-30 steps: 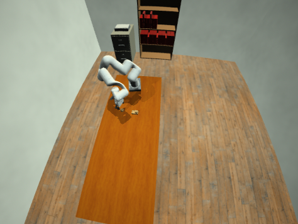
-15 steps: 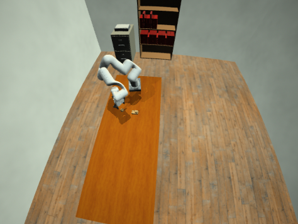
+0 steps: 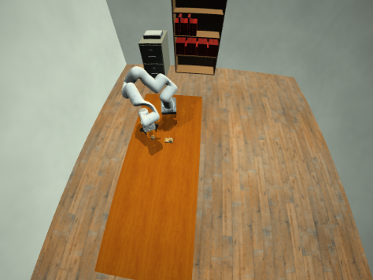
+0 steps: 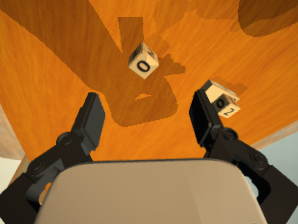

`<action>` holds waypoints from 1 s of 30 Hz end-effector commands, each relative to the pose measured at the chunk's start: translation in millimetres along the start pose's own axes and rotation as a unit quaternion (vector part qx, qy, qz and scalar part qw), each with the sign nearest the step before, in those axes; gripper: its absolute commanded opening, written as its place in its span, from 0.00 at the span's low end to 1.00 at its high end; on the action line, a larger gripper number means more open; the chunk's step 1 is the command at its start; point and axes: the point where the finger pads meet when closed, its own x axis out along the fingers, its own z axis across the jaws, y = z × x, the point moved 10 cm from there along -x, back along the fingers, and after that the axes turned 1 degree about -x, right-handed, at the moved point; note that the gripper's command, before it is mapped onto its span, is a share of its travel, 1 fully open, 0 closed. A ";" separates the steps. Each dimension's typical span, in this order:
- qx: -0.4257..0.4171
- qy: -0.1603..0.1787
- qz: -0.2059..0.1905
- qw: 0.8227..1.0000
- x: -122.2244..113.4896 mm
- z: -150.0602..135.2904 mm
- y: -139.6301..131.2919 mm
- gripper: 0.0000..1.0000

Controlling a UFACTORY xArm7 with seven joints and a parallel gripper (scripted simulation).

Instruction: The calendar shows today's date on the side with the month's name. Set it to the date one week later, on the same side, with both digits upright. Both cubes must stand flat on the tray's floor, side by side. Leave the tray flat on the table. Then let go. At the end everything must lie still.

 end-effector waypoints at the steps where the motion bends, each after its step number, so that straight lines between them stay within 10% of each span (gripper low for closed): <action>1: 0.083 0.008 0.001 0.997 -0.7 1.1 -0.7 1.00; 23: 0.372 0.010 -0.005 0.928 -0.2 0.3 -1.3 1.00; 24: 0.372 0.010 -0.005 0.928 -0.2 0.3 -1.3 0.47; 30: 0.372 0.010 -0.005 0.928 -0.2 0.3 -1.3 0.47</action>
